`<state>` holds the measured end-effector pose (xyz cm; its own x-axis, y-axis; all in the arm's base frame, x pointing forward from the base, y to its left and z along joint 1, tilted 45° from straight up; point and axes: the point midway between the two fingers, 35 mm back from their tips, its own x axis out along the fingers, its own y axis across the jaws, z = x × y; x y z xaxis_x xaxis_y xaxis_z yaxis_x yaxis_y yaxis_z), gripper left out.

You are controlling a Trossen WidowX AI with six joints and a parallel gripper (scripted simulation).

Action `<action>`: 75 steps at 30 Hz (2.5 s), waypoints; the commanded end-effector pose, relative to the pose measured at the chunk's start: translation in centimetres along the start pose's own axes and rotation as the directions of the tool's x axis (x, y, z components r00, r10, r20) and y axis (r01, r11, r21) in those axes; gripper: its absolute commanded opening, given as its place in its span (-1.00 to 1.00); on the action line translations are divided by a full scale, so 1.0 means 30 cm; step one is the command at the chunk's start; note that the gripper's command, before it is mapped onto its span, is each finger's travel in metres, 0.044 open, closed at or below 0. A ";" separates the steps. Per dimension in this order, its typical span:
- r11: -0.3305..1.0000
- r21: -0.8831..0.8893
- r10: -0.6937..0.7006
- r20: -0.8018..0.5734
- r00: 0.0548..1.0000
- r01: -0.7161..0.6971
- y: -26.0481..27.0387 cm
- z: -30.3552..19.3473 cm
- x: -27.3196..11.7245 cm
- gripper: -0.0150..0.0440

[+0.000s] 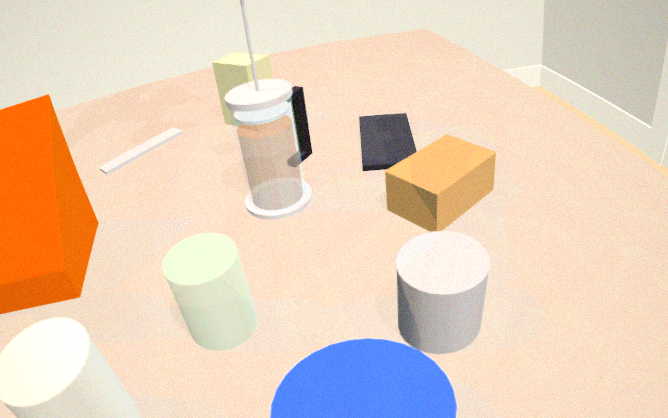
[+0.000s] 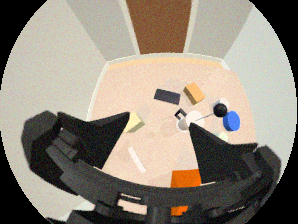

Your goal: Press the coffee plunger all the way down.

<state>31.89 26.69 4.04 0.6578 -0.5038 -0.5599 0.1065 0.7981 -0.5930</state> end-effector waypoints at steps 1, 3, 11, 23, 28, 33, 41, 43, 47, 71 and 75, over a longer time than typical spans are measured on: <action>0.993 -0.102 0.064 0.100 0.993 -0.053 -0.133 0.065 -0.049 1.00; 0.989 -0.133 0.085 0.146 0.986 -0.065 -0.191 0.091 -0.073 1.00; 0.972 -0.233 0.113 0.320 0.941 -0.037 -0.416 0.138 -0.147 1.00; 0.971 -0.235 0.112 0.325 0.939 -0.035 -0.445 0.012 0.009 1.00; 0.971 -0.235 0.113 0.325 0.939 -0.035 -0.445 0.019 0.012 1.00; 0.971 -0.235 0.113 0.324 0.939 -0.036 -0.440 0.027 0.034 1.00; 0.971 -0.235 0.113 0.323 0.939 -0.036 -0.435 0.041 0.075 1.00; 0.971 -0.234 0.113 0.324 0.939 -0.036 -0.433 0.045 0.085 1.00; 0.972 -0.234 0.113 0.325 0.939 -0.035 -0.432 0.052 0.106 1.00; 0.972 -0.234 0.112 0.327 0.938 -0.034 -0.431 0.061 0.135 -0.07; 0.972 -0.234 0.112 0.327 0.938 -0.034 -0.431 0.061 0.135 -0.07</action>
<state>34.59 15.02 10.60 0.8741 -0.2739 -0.4012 -0.0906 0.7194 -0.6886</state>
